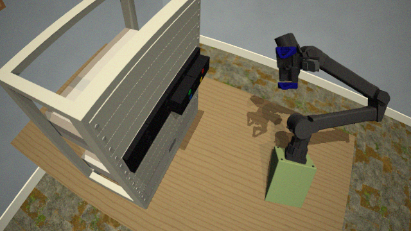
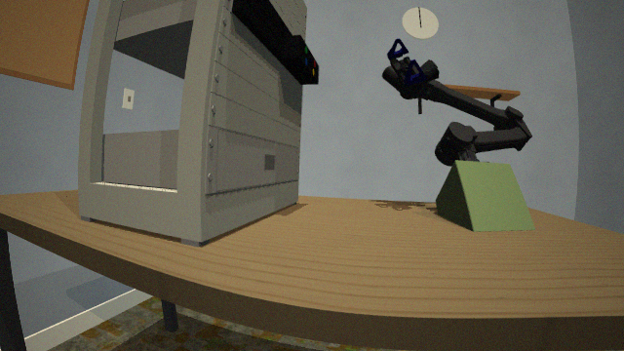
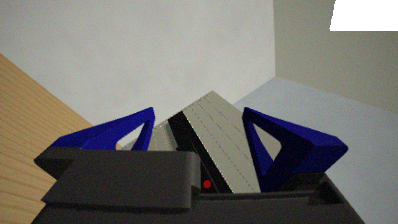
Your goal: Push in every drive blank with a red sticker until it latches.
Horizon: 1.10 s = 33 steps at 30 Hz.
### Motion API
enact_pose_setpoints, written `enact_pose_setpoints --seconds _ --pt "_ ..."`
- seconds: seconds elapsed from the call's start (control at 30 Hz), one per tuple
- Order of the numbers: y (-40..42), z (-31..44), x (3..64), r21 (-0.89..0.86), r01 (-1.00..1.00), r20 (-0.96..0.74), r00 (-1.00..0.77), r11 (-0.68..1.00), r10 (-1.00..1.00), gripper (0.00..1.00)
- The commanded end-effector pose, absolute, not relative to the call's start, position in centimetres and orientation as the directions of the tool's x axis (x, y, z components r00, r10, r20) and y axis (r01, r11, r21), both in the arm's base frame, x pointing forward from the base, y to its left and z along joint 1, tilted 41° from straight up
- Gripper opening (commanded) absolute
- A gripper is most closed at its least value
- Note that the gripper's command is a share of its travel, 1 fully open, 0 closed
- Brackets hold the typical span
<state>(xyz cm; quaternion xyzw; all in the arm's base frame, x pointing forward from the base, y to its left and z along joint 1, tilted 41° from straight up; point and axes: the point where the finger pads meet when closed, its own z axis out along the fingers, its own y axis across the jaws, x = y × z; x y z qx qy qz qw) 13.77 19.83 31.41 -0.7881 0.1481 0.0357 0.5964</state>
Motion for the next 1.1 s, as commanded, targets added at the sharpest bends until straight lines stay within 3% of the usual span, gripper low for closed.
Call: enact_pose_setpoints --seconds 0.0,1.07 --pt "20.2 31.2 14.2 -0.923 -0.296 -0.253 0.948 -0.245 -0.192 1.00" --pt "22.8 27.7 20.9 -0.854 -0.491 -0.378 0.812 -0.170 -0.446 1.00"
